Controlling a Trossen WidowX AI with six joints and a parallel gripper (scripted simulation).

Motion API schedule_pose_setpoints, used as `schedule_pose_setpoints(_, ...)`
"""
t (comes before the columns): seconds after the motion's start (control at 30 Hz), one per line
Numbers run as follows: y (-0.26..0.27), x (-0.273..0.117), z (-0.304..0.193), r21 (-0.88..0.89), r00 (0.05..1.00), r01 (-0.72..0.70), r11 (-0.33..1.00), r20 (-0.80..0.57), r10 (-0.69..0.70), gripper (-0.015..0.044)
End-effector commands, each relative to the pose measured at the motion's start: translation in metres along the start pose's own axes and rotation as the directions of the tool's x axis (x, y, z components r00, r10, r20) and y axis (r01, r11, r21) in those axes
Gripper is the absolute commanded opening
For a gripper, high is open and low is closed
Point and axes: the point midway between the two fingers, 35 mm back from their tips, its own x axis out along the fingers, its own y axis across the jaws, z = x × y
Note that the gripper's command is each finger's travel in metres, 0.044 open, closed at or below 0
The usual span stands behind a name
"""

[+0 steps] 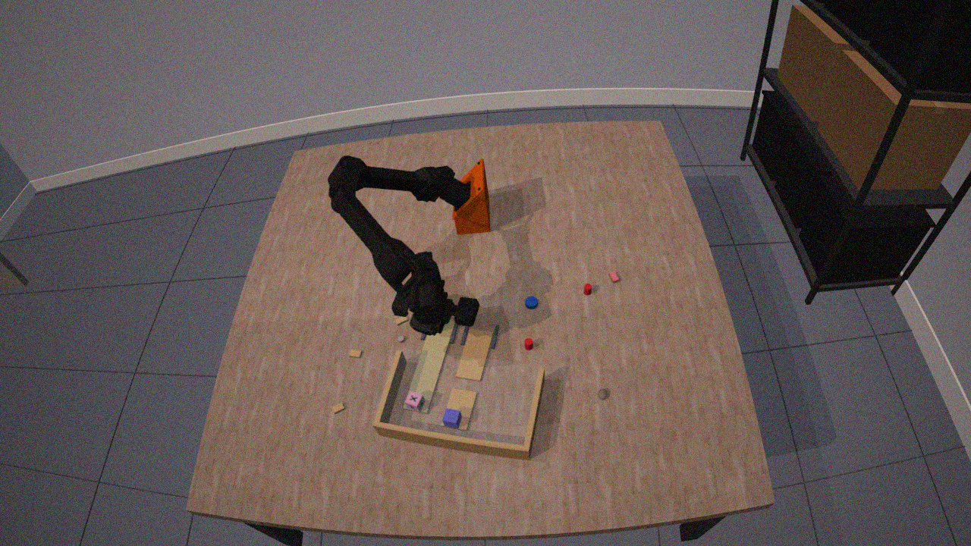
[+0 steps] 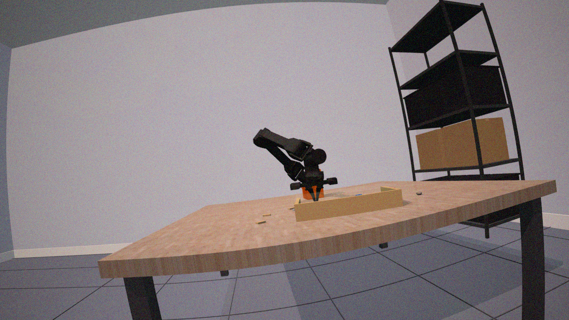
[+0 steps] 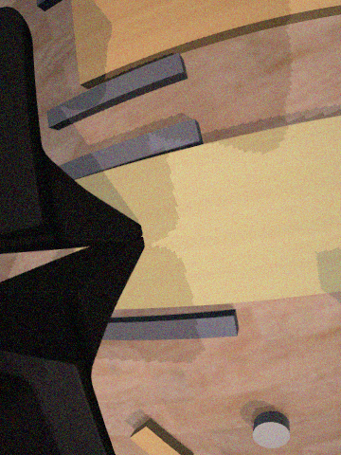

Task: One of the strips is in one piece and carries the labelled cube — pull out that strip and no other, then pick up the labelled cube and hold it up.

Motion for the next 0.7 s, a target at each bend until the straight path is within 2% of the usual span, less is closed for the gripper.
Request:
schedule_pose_setpoints(0.0,-0.002,0.006,-0.014,-0.006,1.0,0.003,1.0,-0.024,-0.003,0.0)
schedule_pose_setpoints(0.67,-0.002,0.006,-0.044,-0.007,1.0,0.003,1.0,-0.025,-0.003,0.0)
